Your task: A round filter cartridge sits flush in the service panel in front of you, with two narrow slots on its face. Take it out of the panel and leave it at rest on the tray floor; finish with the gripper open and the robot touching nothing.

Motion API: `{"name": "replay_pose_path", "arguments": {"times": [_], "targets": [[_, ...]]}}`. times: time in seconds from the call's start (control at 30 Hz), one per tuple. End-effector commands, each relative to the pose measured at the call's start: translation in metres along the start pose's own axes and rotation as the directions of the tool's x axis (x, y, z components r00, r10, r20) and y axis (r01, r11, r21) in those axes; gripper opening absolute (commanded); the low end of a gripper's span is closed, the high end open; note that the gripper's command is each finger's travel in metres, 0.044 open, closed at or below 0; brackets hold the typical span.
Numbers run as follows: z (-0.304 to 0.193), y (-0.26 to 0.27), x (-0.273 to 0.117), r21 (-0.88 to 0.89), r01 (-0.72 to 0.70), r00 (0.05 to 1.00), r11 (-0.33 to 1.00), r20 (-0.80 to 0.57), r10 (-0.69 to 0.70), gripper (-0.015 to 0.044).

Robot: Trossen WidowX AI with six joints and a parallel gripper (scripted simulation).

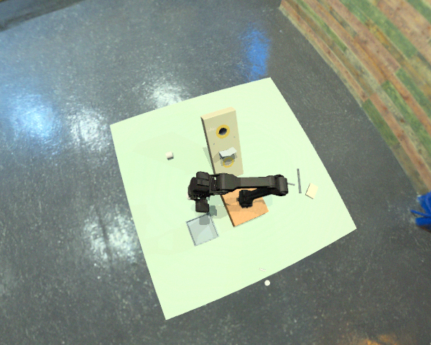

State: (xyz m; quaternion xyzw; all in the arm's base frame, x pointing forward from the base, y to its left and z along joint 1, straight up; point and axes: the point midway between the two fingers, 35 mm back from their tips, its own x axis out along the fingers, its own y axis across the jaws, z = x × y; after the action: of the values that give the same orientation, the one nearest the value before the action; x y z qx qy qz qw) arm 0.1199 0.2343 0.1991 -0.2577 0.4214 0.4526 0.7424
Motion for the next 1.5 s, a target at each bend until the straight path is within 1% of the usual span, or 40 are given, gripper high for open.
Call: {"name": "replay_pose_path", "arguments": {"times": [0.0, 0.43, 0.93, 1.13, 1.47], "targets": [[-0.005, 0.018, 0.014, -0.059, -0.038, 0.999, 0.998, 0.002, 0.038, 0.0], [-0.037, 0.078, 0.055, -0.247, -0.15, 0.988, 0.957, -0.015, 0.151, 0.0], [-0.097, 0.136, 0.086, -0.446, -0.27, 0.961, 0.853, -0.062, 0.271, 0.0], [-0.101, 0.139, 0.09, -0.454, -0.275, 0.959, 0.848, -0.065, 0.276, 0.0], [-0.121, 0.141, 0.13, -0.454, -0.275, 0.959, 0.848, -0.065, 0.276, 0.0]]}}
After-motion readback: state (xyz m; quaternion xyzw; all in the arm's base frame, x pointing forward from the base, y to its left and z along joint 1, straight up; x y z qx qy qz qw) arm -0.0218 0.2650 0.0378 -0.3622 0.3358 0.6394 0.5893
